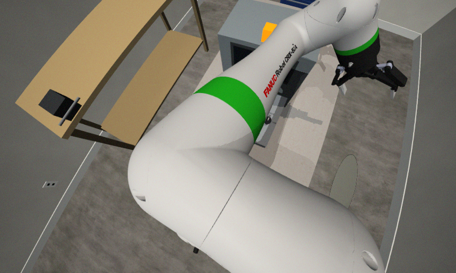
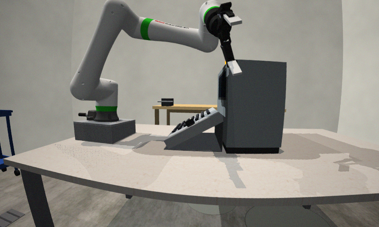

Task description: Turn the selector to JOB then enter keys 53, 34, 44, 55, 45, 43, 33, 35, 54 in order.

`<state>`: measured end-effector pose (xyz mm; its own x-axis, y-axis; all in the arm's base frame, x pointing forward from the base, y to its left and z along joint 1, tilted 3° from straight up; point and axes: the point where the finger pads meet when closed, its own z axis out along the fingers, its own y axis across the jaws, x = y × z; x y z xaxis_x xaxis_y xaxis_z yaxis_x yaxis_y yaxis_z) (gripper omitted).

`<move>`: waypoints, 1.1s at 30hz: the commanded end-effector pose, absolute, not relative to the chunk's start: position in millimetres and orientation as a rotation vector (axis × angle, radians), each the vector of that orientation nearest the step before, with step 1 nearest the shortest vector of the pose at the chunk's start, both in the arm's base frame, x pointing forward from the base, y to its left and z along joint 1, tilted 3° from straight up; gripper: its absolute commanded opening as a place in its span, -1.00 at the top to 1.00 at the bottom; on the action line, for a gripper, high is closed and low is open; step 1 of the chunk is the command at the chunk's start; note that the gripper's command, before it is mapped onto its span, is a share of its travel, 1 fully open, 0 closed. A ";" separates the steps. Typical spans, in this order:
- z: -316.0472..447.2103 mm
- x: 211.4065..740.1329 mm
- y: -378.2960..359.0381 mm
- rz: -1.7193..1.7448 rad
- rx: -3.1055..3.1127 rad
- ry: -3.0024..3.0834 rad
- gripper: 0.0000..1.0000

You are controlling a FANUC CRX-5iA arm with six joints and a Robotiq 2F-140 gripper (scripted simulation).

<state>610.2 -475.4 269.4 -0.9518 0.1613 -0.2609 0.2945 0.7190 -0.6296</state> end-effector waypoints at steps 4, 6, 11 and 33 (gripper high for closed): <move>272.4 541.4 -467.8 -1.050 0.366 2.736 -1.00; 273.3 522.9 -465.9 -1.050 0.366 2.736 -1.00; 274.6 497.1 -463.1 -1.050 0.366 2.736 -1.00; 232.2 480.0 -307.5 -0.926 -0.440 2.674 -1.00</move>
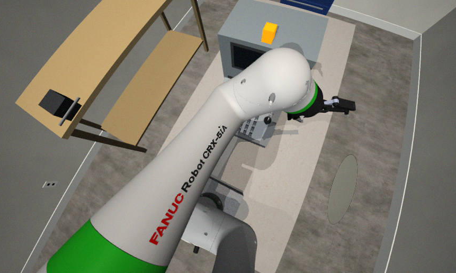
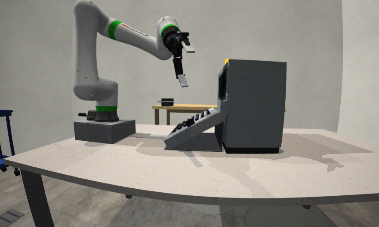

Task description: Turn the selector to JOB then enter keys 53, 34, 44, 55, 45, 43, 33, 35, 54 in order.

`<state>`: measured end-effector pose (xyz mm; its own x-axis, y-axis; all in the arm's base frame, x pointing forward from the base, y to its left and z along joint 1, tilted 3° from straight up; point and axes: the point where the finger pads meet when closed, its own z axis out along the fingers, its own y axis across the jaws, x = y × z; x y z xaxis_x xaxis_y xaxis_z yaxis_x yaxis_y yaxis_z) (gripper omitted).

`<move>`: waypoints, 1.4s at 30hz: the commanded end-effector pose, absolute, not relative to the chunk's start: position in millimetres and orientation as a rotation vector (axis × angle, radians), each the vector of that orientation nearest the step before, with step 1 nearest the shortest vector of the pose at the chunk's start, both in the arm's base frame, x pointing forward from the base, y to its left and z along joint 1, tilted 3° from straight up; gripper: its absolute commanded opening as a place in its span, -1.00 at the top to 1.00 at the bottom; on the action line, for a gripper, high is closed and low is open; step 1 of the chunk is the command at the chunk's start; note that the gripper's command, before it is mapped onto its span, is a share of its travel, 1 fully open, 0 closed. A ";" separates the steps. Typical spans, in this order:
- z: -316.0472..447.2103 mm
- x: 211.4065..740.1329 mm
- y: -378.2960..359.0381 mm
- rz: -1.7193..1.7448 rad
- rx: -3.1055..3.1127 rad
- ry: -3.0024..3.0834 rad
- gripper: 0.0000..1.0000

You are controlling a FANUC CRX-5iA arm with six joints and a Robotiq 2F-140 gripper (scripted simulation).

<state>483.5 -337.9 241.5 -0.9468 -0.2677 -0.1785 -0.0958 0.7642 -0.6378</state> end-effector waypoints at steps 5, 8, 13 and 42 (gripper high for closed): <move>217.8 476.0 -254.8 -0.870 -0.701 2.609 -1.00; 208.9 473.3 -222.7 -0.832 -0.856 2.559 -1.00; 197.0 470.0 -179.4 -0.778 -1.059 2.480 -1.00; 148.3 455.8 -2.3 -0.519 -1.798 2.024 1.00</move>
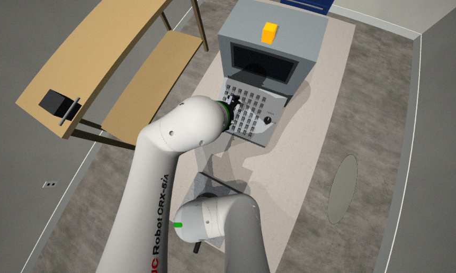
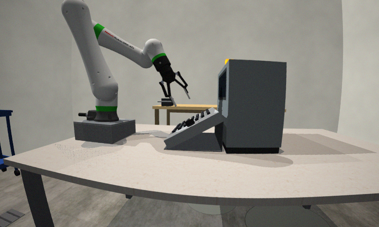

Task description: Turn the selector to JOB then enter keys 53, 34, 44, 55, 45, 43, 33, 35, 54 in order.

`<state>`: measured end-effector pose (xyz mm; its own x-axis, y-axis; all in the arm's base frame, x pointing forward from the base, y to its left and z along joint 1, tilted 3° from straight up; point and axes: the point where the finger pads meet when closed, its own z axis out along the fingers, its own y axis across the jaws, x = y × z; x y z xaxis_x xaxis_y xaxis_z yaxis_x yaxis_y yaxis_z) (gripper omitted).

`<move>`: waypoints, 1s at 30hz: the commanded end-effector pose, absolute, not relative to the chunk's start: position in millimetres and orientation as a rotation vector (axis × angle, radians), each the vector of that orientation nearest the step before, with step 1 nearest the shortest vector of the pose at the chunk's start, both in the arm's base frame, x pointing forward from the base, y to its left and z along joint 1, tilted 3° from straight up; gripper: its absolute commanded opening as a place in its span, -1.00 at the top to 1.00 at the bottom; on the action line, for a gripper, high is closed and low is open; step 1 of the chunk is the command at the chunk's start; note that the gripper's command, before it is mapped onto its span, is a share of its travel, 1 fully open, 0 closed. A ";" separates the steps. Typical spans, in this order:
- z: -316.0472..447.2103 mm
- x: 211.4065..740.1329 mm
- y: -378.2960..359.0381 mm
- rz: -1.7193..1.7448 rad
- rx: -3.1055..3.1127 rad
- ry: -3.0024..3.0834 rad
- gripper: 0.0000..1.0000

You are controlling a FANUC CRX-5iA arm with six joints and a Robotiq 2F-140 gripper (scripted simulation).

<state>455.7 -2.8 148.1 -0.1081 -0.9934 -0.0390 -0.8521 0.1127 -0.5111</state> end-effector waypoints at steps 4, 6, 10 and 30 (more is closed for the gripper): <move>148.3 455.8 -2.3 -0.519 -1.798 2.024 1.00; 148.3 455.8 -2.3 -0.519 -1.798 2.024 1.00; 148.3 455.8 -2.3 -0.519 -1.798 2.024 1.00; 140.4 460.5 -2.5 -0.519 -1.798 2.024 1.00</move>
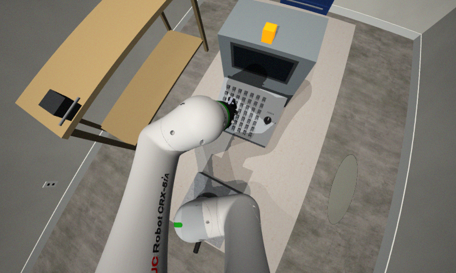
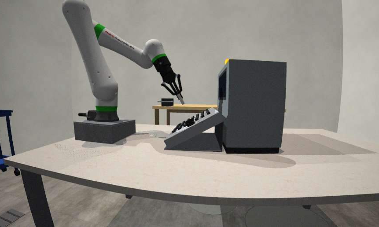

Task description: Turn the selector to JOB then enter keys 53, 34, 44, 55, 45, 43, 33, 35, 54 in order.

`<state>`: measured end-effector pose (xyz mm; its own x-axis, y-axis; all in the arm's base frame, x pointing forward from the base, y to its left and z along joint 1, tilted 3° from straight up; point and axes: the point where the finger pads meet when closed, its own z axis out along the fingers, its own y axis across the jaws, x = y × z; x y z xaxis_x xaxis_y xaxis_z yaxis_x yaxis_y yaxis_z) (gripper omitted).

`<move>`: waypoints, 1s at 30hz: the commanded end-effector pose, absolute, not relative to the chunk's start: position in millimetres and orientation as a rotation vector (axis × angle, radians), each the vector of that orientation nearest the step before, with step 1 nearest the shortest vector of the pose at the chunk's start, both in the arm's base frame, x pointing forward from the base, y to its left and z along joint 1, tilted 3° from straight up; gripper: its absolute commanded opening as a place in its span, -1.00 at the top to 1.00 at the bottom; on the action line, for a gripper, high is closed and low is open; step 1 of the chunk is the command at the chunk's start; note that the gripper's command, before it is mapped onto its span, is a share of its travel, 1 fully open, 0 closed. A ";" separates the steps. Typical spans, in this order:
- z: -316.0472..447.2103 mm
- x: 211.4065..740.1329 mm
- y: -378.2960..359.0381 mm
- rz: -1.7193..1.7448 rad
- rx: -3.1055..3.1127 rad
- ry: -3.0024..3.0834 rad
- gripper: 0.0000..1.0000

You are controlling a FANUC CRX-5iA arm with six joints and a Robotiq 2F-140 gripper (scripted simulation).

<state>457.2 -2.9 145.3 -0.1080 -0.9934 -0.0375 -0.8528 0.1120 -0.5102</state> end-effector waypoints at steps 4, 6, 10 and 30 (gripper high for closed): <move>113.4 476.6 -3.1 -0.519 -1.798 2.024 1.00; 113.4 476.6 -3.1 -0.519 -1.798 2.024 1.00; 91.5 489.7 -3.7 -0.519 -1.798 2.024 1.00; 74.5 499.9 -4.1 -0.519 -1.798 2.024 1.00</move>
